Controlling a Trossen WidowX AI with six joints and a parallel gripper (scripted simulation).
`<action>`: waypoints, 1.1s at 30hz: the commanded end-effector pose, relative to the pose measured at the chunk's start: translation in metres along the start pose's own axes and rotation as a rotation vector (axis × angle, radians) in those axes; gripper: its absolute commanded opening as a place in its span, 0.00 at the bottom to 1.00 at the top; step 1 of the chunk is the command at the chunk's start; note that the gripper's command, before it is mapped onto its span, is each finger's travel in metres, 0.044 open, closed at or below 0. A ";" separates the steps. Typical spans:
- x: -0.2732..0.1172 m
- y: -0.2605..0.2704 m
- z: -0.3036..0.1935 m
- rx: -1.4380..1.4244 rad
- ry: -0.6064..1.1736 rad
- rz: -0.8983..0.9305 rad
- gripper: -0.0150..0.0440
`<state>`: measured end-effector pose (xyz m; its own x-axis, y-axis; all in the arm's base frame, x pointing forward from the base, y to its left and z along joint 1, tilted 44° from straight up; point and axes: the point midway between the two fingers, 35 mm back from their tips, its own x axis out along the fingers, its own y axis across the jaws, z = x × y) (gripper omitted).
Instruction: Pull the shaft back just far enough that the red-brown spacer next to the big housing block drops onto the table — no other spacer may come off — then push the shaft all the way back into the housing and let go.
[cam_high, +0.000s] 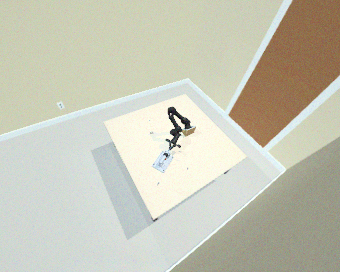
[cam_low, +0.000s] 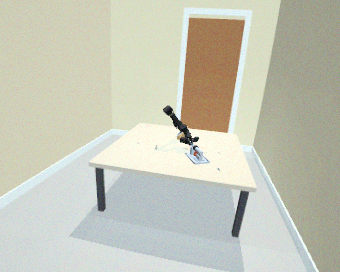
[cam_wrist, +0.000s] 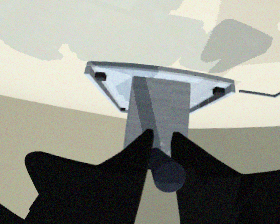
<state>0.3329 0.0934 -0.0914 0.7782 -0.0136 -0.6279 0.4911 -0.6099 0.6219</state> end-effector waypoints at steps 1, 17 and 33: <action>0.002 0.000 -0.001 -0.003 0.001 0.001 0.25; 0.006 0.000 -0.004 -0.003 0.001 0.002 0.25; 0.010 0.000 -0.006 -0.003 0.001 0.002 0.25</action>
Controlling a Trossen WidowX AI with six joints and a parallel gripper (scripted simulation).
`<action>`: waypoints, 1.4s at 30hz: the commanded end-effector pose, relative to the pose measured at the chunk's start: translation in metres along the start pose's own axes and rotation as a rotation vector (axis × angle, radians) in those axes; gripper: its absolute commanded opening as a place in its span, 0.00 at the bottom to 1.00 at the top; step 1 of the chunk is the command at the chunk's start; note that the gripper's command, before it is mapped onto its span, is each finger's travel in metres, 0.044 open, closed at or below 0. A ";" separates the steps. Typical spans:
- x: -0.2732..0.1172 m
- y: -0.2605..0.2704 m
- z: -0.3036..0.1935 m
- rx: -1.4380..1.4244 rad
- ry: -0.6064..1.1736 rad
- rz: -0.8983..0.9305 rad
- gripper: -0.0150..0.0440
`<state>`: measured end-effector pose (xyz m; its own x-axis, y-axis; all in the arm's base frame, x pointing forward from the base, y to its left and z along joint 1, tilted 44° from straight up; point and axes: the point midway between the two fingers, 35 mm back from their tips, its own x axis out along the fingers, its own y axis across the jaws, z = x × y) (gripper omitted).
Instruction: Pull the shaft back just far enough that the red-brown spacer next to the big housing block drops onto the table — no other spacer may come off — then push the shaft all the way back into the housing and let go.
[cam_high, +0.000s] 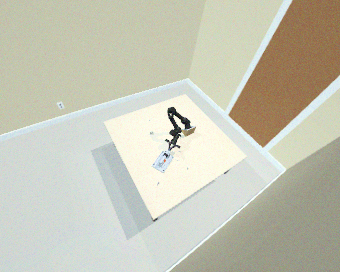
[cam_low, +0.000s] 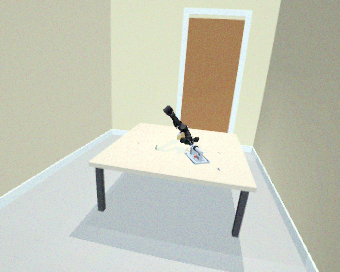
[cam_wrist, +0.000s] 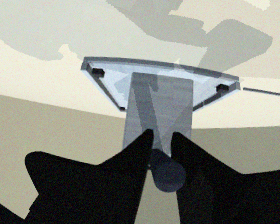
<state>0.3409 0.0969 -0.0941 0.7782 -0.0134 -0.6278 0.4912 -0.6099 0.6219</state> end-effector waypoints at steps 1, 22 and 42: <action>0.002 0.000 -0.001 -0.003 0.001 0.002 0.25; 0.007 0.001 -0.004 -0.002 0.001 0.002 0.25; 0.012 0.001 -0.007 -0.002 0.002 0.002 0.25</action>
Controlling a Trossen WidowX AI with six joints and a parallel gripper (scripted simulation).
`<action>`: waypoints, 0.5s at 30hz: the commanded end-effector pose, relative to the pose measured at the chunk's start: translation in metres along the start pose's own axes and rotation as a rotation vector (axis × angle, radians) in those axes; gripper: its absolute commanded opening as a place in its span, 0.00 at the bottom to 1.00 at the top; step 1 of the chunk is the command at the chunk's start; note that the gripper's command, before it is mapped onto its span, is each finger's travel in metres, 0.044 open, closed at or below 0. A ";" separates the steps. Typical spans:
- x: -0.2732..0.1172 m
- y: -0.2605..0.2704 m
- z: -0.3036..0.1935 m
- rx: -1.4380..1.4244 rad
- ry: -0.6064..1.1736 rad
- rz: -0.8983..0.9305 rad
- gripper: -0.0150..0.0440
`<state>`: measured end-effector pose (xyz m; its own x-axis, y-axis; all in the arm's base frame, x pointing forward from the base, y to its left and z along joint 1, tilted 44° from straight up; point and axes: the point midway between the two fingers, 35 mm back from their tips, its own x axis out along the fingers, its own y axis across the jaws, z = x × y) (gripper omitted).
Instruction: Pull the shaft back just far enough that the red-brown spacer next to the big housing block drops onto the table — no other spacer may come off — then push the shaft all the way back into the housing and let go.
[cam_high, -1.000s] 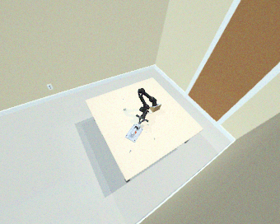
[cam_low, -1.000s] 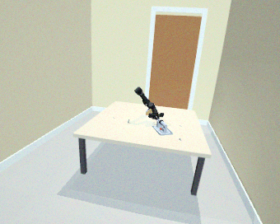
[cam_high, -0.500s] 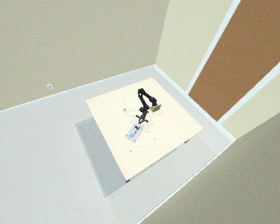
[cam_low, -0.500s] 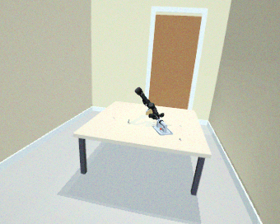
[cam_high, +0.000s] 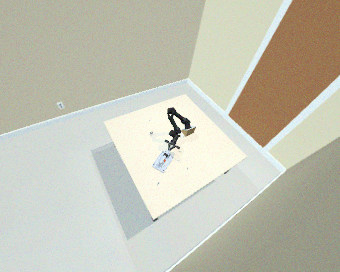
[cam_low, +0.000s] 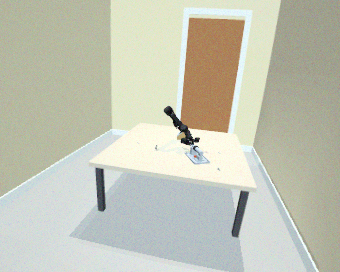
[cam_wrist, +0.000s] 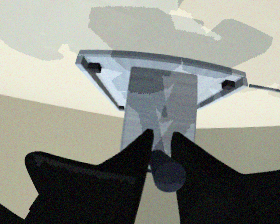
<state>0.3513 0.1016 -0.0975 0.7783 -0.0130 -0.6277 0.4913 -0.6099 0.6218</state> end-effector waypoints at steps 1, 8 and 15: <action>0.002 0.001 -0.001 -0.002 0.001 0.002 0.25; 0.004 0.001 -0.002 -0.002 0.001 0.002 0.25; 0.006 0.001 -0.004 -0.002 0.002 0.002 0.25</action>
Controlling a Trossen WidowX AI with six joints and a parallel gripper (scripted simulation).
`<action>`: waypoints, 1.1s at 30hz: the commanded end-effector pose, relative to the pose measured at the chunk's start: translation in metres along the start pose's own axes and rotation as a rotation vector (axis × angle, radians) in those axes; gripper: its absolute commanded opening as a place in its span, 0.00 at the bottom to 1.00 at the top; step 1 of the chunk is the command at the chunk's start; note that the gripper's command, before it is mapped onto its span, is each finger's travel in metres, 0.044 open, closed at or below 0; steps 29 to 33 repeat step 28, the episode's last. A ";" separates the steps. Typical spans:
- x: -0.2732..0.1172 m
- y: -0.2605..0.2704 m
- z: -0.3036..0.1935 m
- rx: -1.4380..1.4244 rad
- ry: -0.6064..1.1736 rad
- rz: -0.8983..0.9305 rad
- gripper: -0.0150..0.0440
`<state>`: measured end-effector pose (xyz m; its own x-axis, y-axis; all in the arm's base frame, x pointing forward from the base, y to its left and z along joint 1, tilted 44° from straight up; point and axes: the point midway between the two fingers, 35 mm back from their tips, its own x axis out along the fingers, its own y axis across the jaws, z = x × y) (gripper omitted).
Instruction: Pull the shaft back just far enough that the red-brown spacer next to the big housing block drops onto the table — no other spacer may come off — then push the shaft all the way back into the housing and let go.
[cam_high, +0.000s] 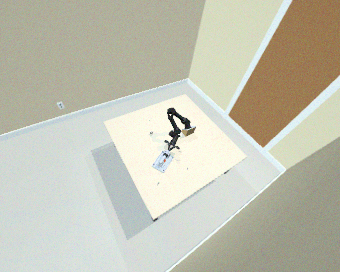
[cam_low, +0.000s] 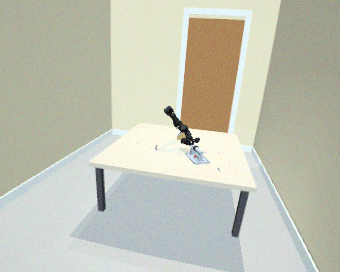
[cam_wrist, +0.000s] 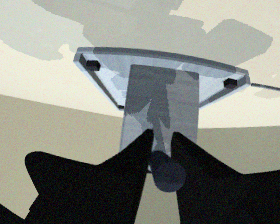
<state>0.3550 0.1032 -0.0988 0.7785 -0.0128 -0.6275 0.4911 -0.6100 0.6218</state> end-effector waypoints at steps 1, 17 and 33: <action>0.002 0.001 -0.001 -0.002 0.001 0.002 0.25; 0.001 0.000 -0.001 0.000 -0.001 -0.001 0.30; 0.001 0.000 -0.001 0.000 -0.001 -0.001 0.79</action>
